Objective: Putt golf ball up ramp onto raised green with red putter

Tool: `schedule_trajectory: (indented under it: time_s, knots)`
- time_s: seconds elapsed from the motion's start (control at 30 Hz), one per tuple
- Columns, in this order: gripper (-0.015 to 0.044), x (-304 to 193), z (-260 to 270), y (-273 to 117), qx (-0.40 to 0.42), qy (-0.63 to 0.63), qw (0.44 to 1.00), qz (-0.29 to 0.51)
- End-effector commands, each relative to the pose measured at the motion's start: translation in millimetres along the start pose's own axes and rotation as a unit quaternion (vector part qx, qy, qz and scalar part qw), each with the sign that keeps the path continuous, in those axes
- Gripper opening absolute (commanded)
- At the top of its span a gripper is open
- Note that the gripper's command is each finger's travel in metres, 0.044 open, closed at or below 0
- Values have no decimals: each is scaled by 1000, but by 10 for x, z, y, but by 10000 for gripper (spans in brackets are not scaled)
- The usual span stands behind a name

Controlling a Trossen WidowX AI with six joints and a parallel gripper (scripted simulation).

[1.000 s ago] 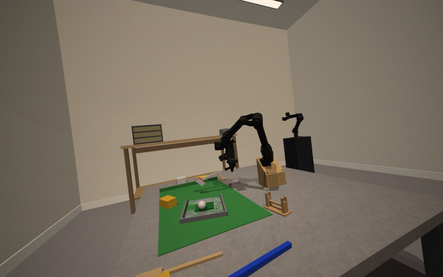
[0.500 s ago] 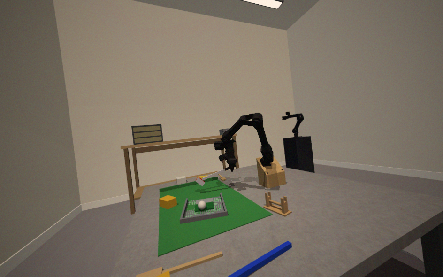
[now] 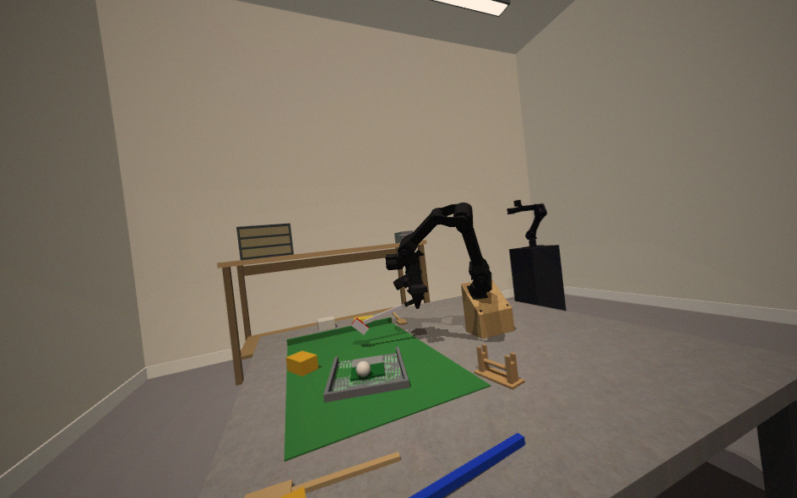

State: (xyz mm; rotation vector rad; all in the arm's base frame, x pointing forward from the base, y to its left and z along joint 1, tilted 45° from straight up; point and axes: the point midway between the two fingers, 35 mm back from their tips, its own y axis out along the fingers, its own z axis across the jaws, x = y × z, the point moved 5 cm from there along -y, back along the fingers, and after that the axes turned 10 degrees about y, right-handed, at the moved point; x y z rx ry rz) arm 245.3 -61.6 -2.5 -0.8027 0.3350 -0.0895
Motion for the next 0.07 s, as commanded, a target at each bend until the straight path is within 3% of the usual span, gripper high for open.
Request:
schedule_trajectory:
  time_s: [0.0, 0.03]
  knots:
    - [0, 1, 0, -1, 0, 2, 1000, -1]
    - [0, 1, 0, -1, 0, 2, 1000, -1]
